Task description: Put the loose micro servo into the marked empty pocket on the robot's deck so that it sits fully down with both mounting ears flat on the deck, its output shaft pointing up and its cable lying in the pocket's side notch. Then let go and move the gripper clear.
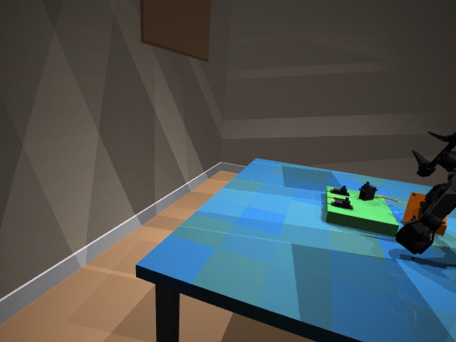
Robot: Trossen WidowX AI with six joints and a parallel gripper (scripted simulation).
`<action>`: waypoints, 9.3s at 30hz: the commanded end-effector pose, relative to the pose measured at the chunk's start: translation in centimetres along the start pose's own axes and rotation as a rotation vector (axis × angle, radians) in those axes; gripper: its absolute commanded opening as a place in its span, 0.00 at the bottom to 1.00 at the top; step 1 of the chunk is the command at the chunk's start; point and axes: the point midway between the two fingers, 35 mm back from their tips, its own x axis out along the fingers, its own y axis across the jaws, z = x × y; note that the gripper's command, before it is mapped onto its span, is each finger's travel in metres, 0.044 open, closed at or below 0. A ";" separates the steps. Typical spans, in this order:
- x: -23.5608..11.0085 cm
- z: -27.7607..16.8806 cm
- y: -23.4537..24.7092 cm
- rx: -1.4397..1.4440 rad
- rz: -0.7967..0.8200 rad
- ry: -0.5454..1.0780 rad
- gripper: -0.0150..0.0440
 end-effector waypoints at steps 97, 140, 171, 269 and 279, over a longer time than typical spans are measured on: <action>7.5 -2.4 -21.5 0.067 -1.967 -0.147 1.00; 7.4 -2.5 -20.1 0.067 -1.967 -0.148 0.25; 6.9 -7.6 -20.0 0.069 -1.969 -0.146 0.25; 7.5 -12.5 -20.3 -1.384 -0.985 2.076 0.25; 10.1 -15.0 -21.4 -1.386 -0.982 2.076 0.25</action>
